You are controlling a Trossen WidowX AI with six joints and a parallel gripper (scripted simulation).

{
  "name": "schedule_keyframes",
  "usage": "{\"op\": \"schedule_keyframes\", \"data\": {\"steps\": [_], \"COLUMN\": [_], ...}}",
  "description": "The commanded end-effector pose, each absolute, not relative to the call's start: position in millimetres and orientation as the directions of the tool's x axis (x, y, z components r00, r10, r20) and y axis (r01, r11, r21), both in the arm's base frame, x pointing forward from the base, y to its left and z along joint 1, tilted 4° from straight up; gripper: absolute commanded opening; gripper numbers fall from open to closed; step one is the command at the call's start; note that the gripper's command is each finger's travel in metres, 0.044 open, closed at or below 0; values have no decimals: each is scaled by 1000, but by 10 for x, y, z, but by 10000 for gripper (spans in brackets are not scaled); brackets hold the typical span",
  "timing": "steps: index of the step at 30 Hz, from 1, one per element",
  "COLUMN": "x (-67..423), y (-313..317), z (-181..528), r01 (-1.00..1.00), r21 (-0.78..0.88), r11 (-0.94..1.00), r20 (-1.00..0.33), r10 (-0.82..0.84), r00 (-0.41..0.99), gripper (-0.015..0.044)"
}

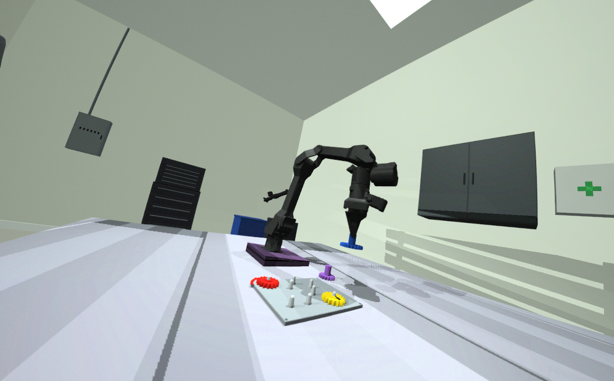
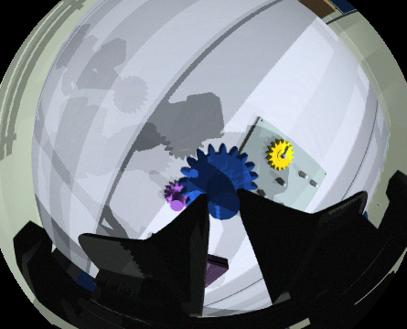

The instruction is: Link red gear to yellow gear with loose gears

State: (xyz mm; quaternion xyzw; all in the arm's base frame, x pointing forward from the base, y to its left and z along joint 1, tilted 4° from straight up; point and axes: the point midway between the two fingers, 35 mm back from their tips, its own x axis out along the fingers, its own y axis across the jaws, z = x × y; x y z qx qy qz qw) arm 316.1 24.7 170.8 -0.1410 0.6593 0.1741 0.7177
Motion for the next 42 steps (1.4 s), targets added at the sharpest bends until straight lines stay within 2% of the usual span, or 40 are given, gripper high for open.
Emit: {"op": "schedule_keyframes", "data": {"steps": [1,42], "x": [3148,3003], "y": [138,-766], "z": [1633,1238], "r01": [-440,-449], "r21": [29,23], "r11": [898,893], "r20": [-996,-997], "r10": [61,51], "r00": [60,50], "gripper": [0,0]}}
